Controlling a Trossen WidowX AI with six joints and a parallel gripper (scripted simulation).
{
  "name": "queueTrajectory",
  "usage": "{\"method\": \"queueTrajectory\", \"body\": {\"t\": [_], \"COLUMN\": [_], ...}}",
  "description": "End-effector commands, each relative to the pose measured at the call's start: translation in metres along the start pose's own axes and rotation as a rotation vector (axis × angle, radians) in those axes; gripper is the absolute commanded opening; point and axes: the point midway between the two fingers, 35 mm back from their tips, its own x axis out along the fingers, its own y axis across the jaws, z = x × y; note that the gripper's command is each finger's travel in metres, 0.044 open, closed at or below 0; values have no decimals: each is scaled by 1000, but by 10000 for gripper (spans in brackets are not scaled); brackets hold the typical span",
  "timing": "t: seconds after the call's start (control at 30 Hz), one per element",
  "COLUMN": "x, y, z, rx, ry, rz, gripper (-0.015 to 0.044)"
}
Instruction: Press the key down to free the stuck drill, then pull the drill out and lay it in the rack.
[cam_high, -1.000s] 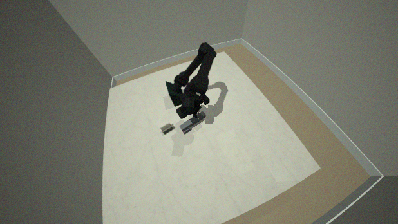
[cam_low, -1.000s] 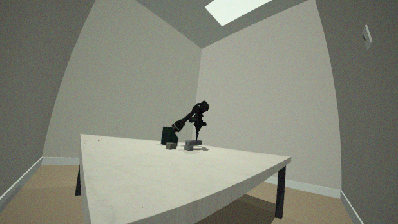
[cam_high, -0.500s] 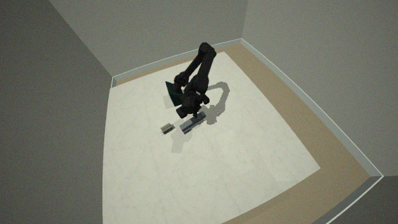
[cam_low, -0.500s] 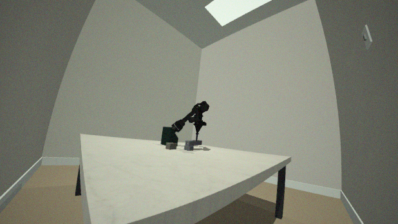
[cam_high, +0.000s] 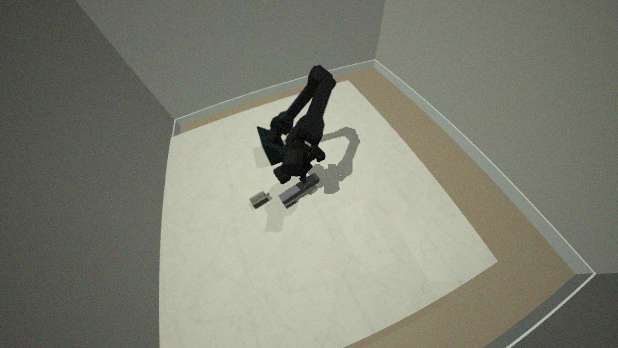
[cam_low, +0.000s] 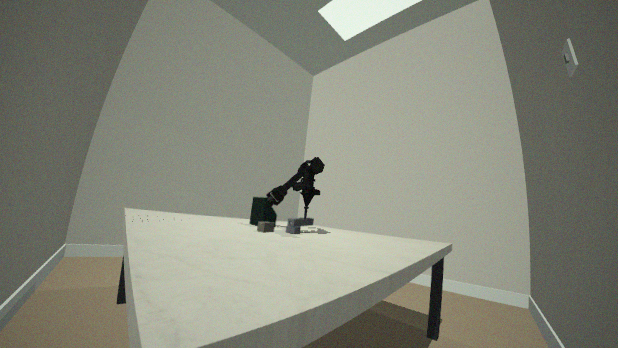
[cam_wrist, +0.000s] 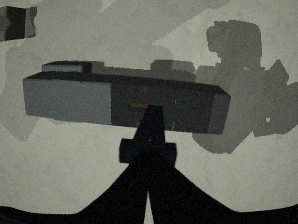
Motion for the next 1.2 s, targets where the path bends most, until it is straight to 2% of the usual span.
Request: {"method": "queueTrajectory", "body": {"t": [0.0,1.17], "x": [15,25], "y": [-2,-3], "z": [7,8], "rx": [11,11], "ry": [-40,-39], "rz": [-23,-23], "gripper": [0,0]}}
